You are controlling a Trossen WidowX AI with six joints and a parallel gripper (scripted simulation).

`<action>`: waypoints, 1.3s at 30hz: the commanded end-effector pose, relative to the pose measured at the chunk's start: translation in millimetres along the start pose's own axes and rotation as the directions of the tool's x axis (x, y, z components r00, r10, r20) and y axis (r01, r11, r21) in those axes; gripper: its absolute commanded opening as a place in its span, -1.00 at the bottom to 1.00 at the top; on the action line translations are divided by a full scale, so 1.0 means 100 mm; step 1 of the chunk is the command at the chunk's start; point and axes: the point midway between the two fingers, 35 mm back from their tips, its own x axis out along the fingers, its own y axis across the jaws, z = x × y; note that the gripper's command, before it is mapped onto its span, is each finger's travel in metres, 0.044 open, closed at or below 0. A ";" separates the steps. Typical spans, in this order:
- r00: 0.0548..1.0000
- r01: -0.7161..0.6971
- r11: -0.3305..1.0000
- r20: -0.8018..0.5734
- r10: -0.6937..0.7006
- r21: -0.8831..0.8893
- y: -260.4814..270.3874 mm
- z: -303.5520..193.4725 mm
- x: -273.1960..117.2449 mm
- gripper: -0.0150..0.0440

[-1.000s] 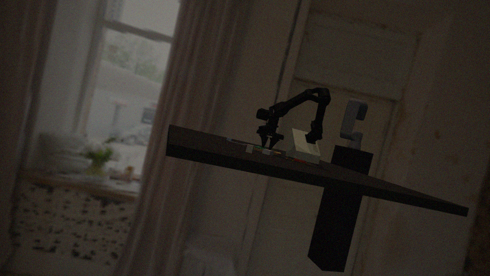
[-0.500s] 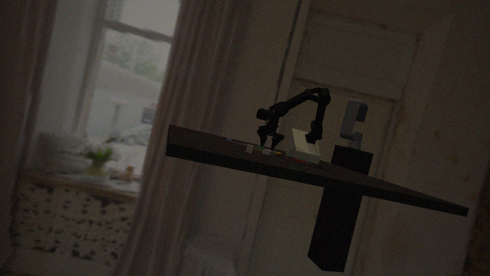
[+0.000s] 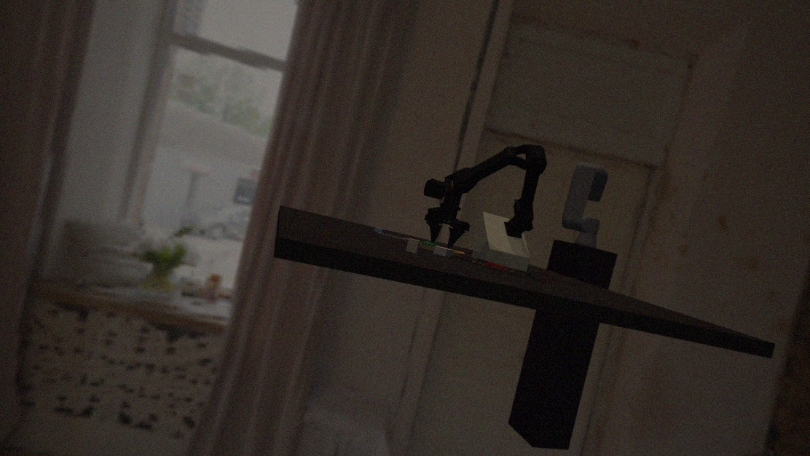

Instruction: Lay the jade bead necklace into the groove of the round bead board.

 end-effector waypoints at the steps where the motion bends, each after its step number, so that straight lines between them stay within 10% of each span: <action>1: 1.000 0.001 1.000 0.001 -0.001 0.000 0.00 0.00 0.00 1.00; 15: 1.000 0.001 1.000 0.001 -0.001 0.000 0.00 0.00 0.00 1.00; 27: 1.000 -0.004 0.881 -0.004 0.002 -0.474 0.05 0.15 -0.31 -0.07; 39: 1.000 0.003 0.876 0.005 0.000 -0.482 0.06 0.19 -0.24 -0.08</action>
